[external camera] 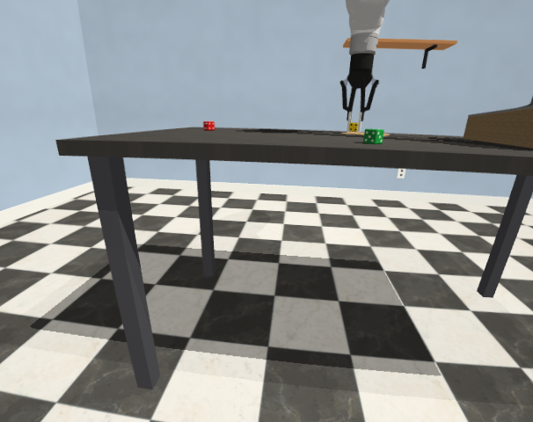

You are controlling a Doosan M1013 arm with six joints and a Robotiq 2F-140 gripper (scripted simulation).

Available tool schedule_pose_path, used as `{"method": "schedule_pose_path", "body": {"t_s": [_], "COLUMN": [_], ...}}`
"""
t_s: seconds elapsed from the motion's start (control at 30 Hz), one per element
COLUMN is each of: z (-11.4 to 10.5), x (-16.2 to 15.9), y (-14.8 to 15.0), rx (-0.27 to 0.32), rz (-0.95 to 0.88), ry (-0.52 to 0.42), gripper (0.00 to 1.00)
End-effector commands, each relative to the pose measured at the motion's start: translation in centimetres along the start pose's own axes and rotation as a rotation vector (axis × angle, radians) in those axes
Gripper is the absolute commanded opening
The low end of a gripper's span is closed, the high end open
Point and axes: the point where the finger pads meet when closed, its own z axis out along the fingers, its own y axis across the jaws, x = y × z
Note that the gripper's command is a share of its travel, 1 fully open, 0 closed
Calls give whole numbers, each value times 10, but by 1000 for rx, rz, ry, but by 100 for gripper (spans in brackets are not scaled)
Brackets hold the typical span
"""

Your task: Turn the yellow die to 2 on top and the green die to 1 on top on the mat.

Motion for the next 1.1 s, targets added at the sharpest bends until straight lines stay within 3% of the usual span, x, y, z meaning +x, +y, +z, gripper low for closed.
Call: {"method": "schedule_pose_path", "body": {"t_s": [0.0,1.07], "z": [0,4], "x": [0,0], "y": [0,0], "rx": [0,0], "rz": [0,0], "ry": [0,0], "gripper": [24,24]}}
